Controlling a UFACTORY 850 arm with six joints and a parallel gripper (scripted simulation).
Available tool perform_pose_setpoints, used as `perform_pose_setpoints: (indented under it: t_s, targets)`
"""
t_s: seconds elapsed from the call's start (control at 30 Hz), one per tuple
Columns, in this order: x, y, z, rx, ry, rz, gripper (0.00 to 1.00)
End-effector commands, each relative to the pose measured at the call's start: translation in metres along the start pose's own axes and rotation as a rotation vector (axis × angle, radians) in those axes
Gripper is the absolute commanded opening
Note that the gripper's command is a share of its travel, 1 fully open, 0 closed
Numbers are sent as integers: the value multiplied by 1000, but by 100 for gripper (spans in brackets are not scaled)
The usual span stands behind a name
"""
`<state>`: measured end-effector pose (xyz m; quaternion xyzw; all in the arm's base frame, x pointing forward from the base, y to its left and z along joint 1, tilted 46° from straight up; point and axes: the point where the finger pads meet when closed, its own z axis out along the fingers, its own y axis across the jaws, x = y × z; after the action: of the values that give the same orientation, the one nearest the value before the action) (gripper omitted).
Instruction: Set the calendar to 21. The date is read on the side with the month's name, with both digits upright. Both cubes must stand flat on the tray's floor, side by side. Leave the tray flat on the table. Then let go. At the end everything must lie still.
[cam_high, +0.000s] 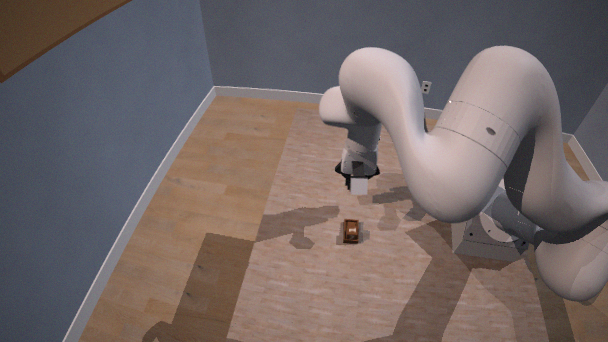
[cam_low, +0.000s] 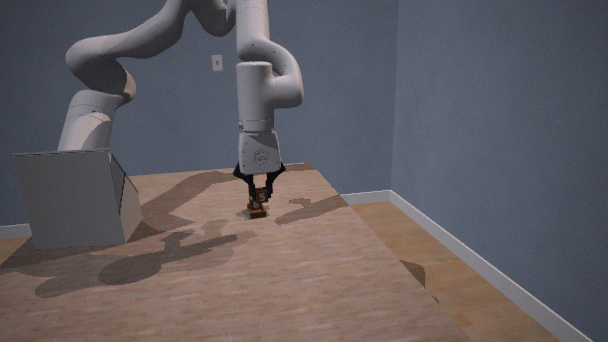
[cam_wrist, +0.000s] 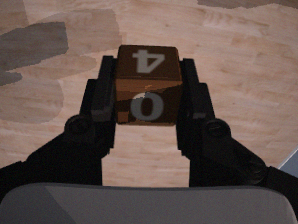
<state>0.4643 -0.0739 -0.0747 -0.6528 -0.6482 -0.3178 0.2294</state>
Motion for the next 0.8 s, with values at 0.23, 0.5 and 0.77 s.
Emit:
perform_pose_setpoints:
  t_s: [0.23,0.5,0.77]
  targets:
    - [0,1,-21,-1,0,-1,29]
    - [20,3,-24,-1,-1,3,29]
    - [93,3,-32,-1,0,16,29]
